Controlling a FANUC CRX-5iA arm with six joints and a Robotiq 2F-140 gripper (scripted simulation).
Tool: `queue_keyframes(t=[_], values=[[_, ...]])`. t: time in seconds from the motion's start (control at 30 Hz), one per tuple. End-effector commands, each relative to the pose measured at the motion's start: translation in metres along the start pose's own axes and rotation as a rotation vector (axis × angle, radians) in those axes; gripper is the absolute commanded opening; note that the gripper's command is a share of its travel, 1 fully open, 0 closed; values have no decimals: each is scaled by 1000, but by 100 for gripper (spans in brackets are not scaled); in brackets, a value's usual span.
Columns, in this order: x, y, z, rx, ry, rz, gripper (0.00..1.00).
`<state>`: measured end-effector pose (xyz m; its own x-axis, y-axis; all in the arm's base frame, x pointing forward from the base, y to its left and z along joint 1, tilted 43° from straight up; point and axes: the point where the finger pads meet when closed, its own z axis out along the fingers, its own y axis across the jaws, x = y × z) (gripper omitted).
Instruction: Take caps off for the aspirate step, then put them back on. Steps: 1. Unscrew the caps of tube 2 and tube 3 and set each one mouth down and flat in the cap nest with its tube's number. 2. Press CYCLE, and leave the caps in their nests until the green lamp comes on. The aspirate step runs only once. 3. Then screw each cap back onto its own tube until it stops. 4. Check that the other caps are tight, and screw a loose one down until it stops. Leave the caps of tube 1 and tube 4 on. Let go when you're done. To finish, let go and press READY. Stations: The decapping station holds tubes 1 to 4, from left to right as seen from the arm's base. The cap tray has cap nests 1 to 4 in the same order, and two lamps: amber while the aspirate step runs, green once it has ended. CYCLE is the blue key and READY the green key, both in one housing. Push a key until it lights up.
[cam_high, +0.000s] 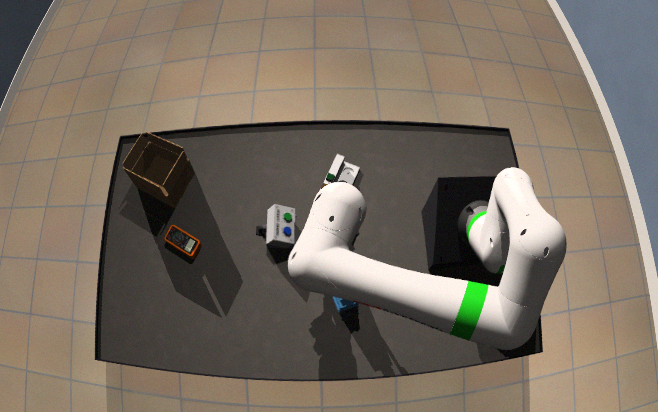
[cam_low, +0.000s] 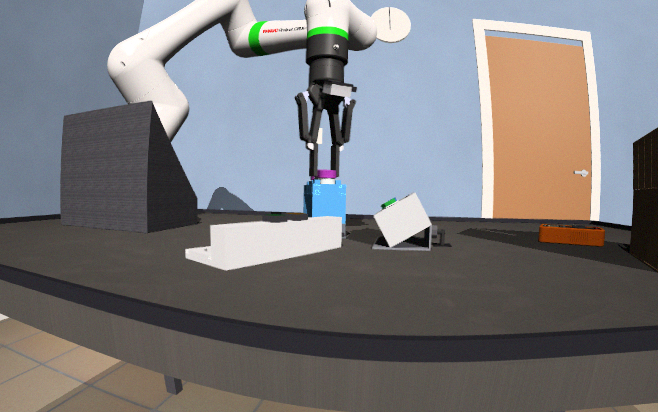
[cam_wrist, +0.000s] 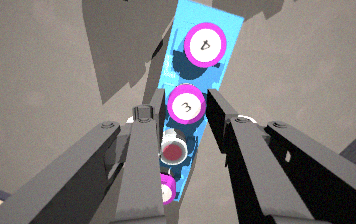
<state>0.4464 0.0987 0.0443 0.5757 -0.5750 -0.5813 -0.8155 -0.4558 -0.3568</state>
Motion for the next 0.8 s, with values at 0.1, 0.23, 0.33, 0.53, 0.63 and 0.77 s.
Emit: queue_keyframes(t=[0.1,0.23,0.33,0.53,0.63,0.77], values=[[0,0,0,2,0,-3,41],[0,0,0,2,0,-3,41],[0,0,0,2,0,-3,41],[0,0,-3,2,-1,259,41],[0,0,-4,2,-1,259,41],[0,0,-6,2,-1,259,41]])
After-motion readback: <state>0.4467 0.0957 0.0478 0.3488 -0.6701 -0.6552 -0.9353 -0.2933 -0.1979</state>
